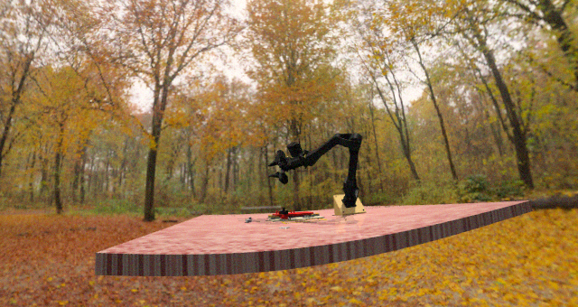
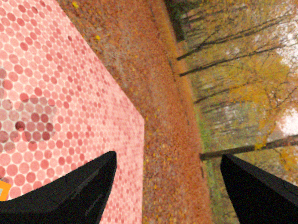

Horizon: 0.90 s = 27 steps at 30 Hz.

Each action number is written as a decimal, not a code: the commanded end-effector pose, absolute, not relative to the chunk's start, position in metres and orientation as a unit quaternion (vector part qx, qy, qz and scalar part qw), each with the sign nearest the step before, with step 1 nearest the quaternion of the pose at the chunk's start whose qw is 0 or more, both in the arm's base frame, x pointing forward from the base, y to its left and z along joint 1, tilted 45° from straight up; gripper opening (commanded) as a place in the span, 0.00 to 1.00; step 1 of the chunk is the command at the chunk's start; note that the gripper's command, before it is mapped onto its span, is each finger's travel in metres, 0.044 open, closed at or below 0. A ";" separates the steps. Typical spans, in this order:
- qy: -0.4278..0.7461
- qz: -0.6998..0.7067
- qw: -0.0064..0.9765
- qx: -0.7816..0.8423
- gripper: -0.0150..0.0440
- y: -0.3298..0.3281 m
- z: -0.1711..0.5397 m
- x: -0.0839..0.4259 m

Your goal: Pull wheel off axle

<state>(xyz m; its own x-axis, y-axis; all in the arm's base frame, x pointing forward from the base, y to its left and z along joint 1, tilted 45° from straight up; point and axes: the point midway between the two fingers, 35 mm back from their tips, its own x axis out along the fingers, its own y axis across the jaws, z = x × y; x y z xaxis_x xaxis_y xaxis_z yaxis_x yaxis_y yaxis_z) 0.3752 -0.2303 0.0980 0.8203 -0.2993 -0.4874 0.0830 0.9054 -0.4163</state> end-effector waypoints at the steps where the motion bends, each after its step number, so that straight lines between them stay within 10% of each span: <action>1: 0.435 0.091 0.896 -0.020 0.76 -0.161 0.059 0.402; 27: 0.634 0.262 0.675 0.270 0.76 -0.045 0.106 0.368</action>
<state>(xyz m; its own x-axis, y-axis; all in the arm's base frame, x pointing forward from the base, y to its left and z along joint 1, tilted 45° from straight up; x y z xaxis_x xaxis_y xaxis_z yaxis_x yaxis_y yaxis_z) 0.3808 -0.0888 0.0797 0.2622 0.5151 -0.8161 -0.1598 0.8571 0.4896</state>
